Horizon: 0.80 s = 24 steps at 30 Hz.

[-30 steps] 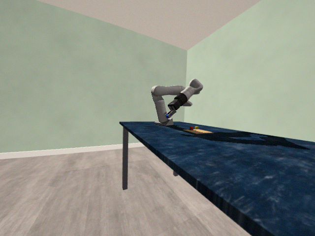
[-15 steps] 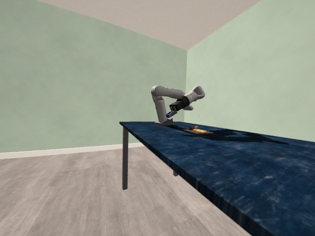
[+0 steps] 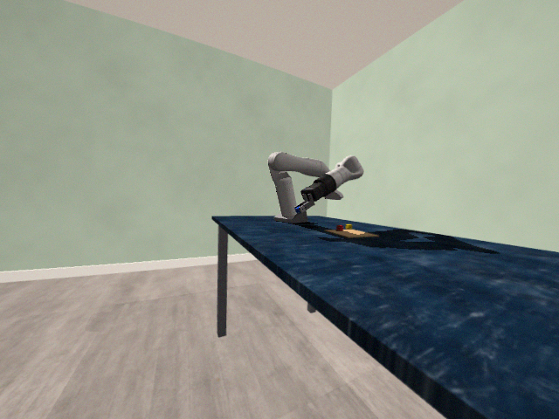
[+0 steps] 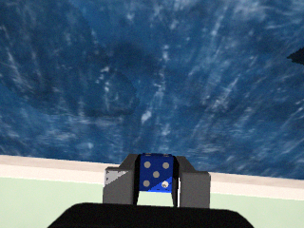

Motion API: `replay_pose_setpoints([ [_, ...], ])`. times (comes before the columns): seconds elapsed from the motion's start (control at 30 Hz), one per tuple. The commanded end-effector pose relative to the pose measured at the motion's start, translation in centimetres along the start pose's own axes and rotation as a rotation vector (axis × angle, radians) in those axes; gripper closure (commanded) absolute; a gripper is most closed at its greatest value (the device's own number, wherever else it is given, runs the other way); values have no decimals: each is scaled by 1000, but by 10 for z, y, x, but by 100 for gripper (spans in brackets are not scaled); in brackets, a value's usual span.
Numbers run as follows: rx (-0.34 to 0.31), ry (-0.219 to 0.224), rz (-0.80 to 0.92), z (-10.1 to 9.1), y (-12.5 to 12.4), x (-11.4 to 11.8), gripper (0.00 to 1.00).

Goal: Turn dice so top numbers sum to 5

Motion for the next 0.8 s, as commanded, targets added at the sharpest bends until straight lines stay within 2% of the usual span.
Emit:
replay_pose_setpoints([
  [0.0, -6, -2, -3, 4, -5, 1, 60],
  [0.5, -6, -2, -3, 25, -43, 9, 60],
  [0.77, -6, -2, -3, 29, -51, 10, 60],
])
Point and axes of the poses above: the point where the finger pads meet when closed, its own z axis out along the fingers, its own x axis across the jaws, y = z × x, the point moved 4 cm from there along -z, back along the fingers, and after that the axes turned 12 degrees about -z, right-handed, at the moved point
